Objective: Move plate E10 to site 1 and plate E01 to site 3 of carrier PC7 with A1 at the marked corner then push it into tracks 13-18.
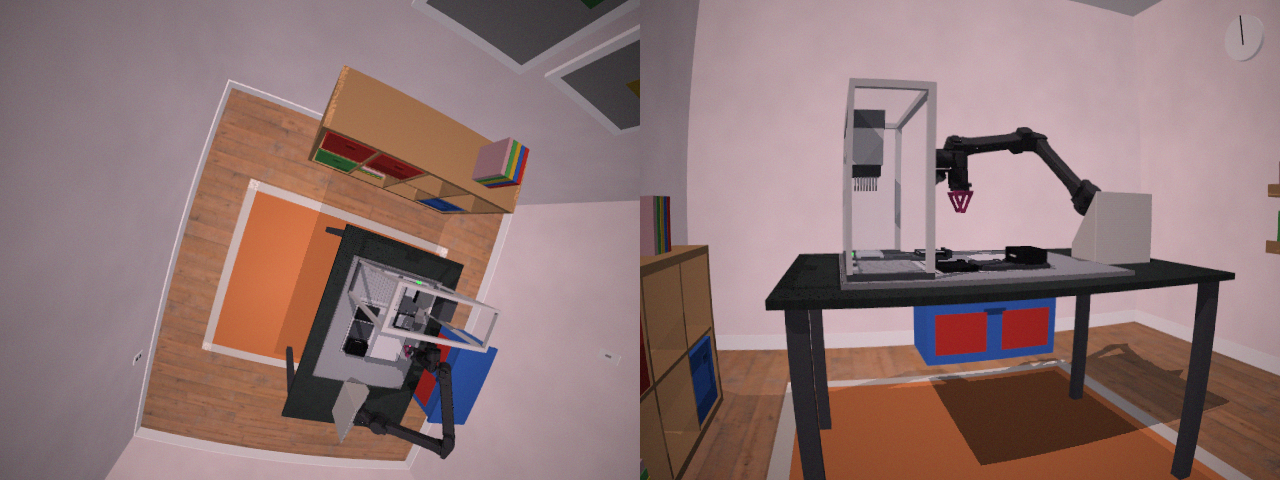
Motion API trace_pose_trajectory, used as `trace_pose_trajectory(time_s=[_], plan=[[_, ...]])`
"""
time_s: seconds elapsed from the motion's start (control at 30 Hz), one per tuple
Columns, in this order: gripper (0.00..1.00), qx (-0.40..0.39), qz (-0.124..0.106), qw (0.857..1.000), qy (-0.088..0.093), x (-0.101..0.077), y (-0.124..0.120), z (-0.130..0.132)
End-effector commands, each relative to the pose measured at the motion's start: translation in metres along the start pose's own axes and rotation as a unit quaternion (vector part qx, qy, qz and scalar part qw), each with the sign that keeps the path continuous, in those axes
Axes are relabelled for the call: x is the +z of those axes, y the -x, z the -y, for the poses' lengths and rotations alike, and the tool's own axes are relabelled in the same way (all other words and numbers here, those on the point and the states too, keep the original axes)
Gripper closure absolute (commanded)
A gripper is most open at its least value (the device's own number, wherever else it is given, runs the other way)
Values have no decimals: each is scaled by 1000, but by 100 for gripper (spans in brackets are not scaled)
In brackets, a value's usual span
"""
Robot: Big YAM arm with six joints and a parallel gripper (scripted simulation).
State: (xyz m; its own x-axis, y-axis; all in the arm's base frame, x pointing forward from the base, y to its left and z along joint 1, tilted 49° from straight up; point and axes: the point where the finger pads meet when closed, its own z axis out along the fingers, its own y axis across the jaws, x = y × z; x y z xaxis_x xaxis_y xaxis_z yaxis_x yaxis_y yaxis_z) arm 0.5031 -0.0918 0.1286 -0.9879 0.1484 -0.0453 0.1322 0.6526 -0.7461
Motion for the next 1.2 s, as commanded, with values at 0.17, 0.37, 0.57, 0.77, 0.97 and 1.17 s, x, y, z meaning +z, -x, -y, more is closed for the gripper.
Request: trace_pose_trajectory(time_s=[0.17, 0.37, 0.57, 0.77, 0.97, 1.17], plan=[[0, 16, 25, 1000, -1, -54, 1, -15], [0, 23, 79, 997, 3, -72, 4, -8], [0, 24, 158, 987, 2, -96, 3, -8], [0, 25, 223, 975, 0, -116, 2, -7], [0, 26, 286, 958, -1, -132, 1, -7], [0, 25, 362, 932, -1, -132, 1, -7]])
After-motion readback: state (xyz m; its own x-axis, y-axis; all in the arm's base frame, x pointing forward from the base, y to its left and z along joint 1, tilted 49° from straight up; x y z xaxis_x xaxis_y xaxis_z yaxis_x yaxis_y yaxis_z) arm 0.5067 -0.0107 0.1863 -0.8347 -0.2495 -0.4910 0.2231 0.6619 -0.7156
